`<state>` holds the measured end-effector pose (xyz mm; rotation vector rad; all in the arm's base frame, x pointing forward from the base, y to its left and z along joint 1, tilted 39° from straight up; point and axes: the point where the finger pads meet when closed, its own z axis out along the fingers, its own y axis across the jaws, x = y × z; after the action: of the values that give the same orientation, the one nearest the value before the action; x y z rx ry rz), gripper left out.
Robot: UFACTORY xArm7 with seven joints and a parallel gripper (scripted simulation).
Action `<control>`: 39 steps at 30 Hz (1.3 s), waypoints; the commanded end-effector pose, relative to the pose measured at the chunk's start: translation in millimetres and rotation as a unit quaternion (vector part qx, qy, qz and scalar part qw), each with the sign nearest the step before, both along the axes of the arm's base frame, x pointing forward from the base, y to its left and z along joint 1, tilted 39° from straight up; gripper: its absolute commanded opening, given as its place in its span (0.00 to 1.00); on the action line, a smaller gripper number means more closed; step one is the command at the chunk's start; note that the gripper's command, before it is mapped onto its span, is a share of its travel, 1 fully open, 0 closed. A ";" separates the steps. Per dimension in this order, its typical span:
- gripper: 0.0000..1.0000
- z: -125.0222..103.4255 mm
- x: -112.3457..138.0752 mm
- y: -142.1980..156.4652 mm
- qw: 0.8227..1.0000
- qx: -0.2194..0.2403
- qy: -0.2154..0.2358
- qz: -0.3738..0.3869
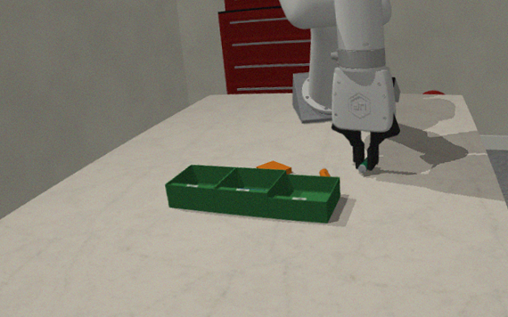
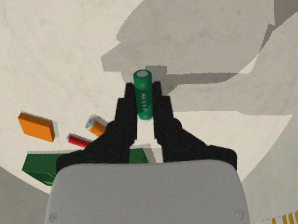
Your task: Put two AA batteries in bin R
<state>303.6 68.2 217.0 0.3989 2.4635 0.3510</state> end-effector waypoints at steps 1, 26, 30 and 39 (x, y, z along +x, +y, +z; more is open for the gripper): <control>0.00 14.3 -10.1 -2.9 1.000 0.000 -0.002 0.000; 0.00 42.9 -32.6 -8.6 1.000 0.000 -0.002 0.000; 0.00 42.9 -32.6 -8.6 1.000 0.000 -0.002 0.000; 0.00 48.3 -18.4 -34.6 1.000 0.000 -0.002 0.000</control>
<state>274.6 51.6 259.8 0.3988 2.4630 0.3495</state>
